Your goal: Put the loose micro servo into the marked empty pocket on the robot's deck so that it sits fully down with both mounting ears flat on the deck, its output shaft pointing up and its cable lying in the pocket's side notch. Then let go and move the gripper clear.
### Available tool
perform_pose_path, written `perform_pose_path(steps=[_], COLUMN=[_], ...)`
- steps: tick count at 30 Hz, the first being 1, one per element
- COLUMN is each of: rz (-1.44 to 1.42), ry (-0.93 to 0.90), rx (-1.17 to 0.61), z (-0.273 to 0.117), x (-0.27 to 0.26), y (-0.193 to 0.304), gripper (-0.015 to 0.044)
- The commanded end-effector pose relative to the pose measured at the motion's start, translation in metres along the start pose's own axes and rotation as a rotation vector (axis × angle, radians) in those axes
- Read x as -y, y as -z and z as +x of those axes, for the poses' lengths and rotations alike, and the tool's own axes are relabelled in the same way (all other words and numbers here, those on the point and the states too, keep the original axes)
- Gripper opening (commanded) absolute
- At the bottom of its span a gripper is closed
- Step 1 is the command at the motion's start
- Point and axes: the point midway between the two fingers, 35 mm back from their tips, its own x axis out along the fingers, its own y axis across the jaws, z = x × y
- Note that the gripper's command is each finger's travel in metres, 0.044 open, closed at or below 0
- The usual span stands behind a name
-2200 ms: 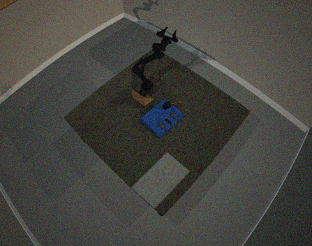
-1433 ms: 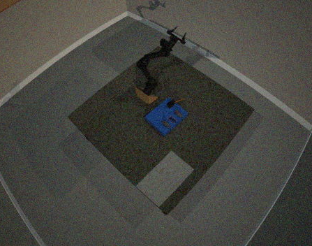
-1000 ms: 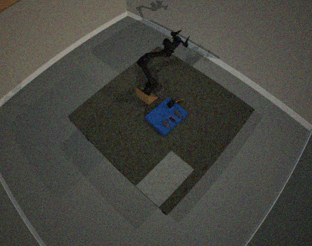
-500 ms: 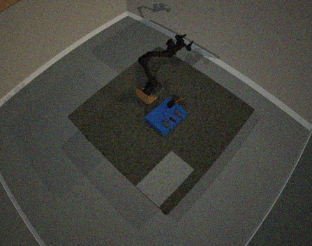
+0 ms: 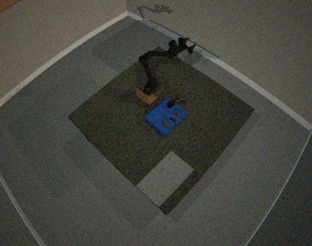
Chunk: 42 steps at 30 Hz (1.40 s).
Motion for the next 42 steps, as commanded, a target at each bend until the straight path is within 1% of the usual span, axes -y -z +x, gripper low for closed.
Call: perform_pose_path(steps=[1, 7, 13, 21, 32, 42], rz=[-0.055, -0.117, -0.248, -0.352, -0.592, -0.788], ry=[0.024, 0.061, 0.115, 0.163, 0.266, 0.333], rx=[-0.039, -0.078, -0.184, -0.269, -0.53, -0.815], z=[0.002, 0.003, 0.005, 0.003, -0.015, -0.049], x=[0.009, 0.022, 0.046, 0.07, 0.136, 0.201], y=[0.012, 0.024, 0.05, 0.07, 0.114, 0.147], gripper=[0.044, 0.044, 0.044, 0.044, 0.044, 0.044])
